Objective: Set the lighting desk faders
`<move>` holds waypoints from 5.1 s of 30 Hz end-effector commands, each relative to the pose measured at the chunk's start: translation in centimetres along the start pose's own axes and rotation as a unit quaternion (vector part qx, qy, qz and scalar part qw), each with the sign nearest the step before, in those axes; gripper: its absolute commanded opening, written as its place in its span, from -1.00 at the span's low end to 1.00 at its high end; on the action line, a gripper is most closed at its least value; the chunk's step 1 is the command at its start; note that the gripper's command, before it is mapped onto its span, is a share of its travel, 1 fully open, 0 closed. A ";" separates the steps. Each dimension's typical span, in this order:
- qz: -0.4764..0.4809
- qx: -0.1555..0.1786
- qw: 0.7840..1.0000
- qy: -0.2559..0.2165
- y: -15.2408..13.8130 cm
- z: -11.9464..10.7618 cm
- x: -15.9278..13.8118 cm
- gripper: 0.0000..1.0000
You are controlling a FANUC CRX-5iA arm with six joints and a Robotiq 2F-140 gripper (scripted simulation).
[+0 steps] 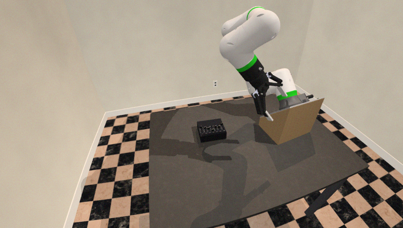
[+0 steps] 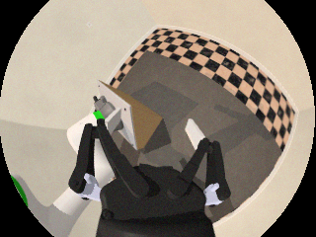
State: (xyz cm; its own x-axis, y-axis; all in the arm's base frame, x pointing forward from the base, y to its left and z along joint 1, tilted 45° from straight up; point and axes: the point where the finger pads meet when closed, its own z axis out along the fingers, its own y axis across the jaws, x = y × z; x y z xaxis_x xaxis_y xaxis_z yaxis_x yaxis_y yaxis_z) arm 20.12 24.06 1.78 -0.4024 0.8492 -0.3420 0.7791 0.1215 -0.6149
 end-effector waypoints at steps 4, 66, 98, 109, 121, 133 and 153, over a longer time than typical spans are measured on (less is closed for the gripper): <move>0.000 0.000 1.000 0.000 0.0 0.0 0.0 1.00; 0.208 -0.302 0.918 -0.154 13.5 -10.3 -33.1 1.00; 0.717 -0.320 0.612 0.089 18.7 -7.4 -28.7 1.00; 0.849 -0.271 0.417 0.178 20.8 -5.9 -26.7 1.00; 0.934 -0.191 0.162 0.256 22.2 -4.8 -25.2 1.00; 0.939 -0.107 -0.111 0.307 22.5 -4.5 -24.9 1.00; 0.895 -0.071 -0.288 0.333 22.5 -4.5 -24.9 1.00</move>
State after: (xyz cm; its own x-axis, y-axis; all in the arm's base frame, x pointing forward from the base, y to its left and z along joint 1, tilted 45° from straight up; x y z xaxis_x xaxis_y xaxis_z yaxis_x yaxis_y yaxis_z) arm 49.82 7.96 -0.35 -0.1376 -0.8020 0.5812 -0.9717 -0.0043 -0.2360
